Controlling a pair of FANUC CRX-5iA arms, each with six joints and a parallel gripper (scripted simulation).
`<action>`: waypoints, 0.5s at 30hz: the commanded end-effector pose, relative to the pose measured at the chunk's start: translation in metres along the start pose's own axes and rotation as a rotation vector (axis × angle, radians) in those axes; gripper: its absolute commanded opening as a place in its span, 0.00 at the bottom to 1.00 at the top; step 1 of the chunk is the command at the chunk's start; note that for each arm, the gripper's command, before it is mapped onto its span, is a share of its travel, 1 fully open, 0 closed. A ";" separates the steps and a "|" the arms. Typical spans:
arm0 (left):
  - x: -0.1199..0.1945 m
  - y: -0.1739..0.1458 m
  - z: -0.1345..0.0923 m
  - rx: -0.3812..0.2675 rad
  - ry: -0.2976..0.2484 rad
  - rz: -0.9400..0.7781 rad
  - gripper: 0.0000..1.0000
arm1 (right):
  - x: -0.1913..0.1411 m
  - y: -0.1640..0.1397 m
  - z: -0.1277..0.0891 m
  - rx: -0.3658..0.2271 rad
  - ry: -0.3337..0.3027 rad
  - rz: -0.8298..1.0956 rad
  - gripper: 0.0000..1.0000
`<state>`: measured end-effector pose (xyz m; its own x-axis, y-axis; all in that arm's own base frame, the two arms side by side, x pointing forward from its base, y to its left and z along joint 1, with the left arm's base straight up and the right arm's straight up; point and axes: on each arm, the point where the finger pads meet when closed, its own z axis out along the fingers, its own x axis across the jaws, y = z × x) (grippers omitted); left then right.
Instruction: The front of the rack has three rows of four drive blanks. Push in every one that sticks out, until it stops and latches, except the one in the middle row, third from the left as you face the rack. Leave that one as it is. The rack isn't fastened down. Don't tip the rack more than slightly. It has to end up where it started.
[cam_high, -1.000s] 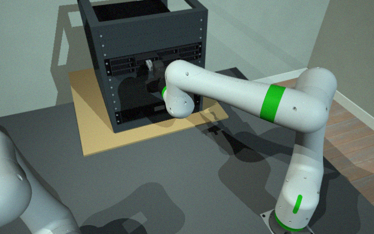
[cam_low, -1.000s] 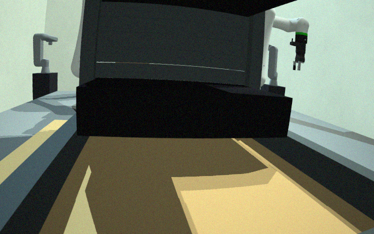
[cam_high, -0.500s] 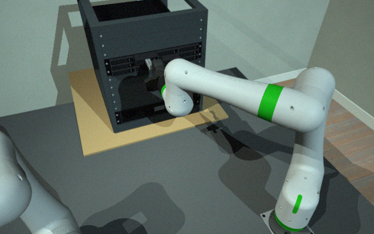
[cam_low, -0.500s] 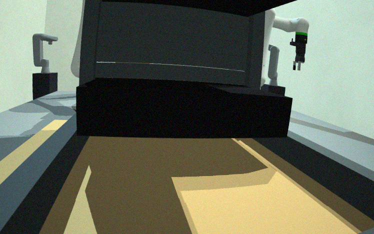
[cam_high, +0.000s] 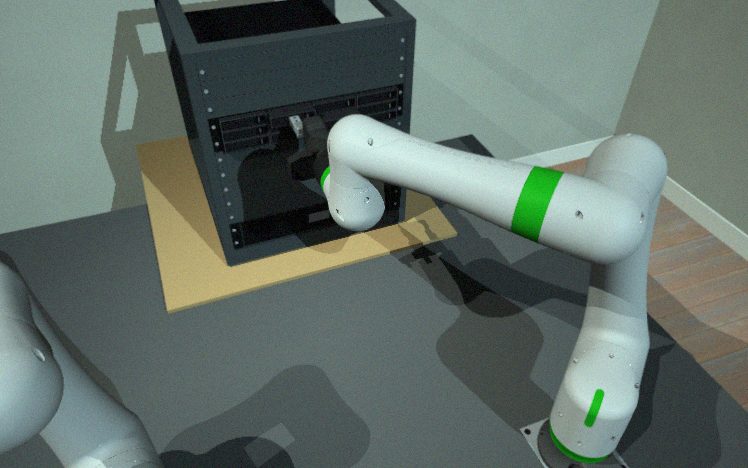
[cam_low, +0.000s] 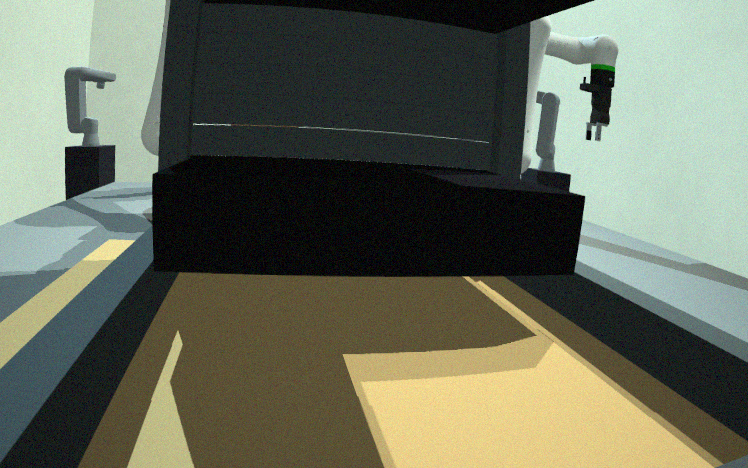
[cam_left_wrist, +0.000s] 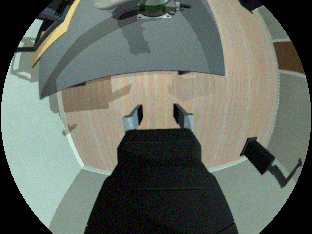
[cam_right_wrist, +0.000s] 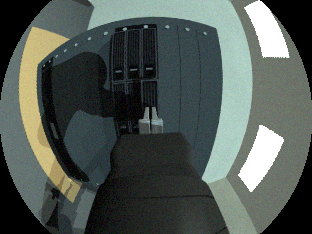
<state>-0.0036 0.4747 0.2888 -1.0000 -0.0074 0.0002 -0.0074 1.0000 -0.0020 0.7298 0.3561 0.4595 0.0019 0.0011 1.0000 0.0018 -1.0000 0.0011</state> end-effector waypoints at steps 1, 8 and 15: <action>0.000 0.000 -0.001 -0.002 0.000 0.000 1.00 | 0.002 0.000 0.001 0.000 0.002 0.001 0.00; 0.000 0.000 -0.001 -0.002 0.000 0.000 1.00 | 0.002 0.000 0.001 0.000 0.002 0.001 0.00; 0.000 0.000 -0.001 -0.002 0.000 0.000 1.00 | 0.002 0.000 0.010 0.000 0.002 0.001 0.00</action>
<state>-0.0036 0.4747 0.2888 -1.0000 -0.0074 0.0002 -0.0074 1.0000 -0.0020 0.7354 0.3562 0.4596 0.0019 0.0011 1.0000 0.0019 -1.0000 0.0011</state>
